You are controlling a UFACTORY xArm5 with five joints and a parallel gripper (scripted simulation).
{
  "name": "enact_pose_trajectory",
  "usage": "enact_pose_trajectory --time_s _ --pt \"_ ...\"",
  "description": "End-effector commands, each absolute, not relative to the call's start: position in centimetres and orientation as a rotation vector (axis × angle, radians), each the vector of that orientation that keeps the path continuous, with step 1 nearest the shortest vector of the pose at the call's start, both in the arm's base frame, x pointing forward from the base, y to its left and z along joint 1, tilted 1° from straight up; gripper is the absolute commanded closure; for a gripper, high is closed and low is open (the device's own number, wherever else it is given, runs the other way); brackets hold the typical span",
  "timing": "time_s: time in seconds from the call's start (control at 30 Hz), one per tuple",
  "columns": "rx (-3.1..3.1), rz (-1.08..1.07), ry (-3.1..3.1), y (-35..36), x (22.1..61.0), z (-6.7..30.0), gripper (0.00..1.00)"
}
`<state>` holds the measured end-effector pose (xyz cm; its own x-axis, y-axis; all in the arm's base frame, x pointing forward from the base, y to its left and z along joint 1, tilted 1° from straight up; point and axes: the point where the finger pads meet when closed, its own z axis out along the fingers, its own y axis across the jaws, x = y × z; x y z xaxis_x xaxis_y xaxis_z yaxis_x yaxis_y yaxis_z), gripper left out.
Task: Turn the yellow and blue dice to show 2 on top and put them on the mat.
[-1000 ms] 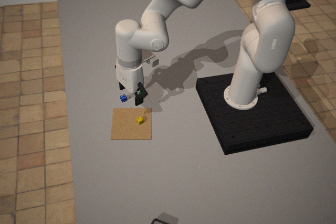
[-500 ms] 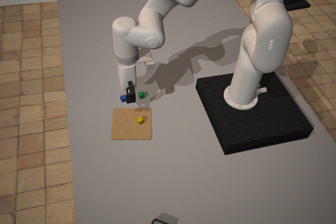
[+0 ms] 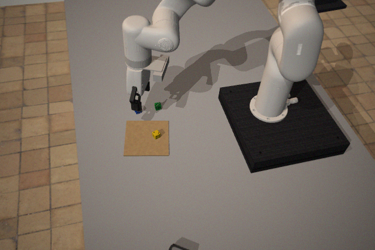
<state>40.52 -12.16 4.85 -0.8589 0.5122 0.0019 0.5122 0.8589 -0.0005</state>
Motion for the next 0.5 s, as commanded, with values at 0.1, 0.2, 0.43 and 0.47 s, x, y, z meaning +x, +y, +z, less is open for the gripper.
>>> enact_pose_trajectory --time_s 0.1,0.2,0.43,0.47 --pt "-1.185 0.000 -2.910 -13.2 40.8 4.8 0.00" --pt "-1.336 0.000 -2.845 -13.7 40.9 4.7 0.00" --pt "-1.629 0.000 -2.688 -14.7 41.0 4.6 0.00" --pt "-1.629 0.000 -2.688 -14.7 41.0 4.6 0.00"
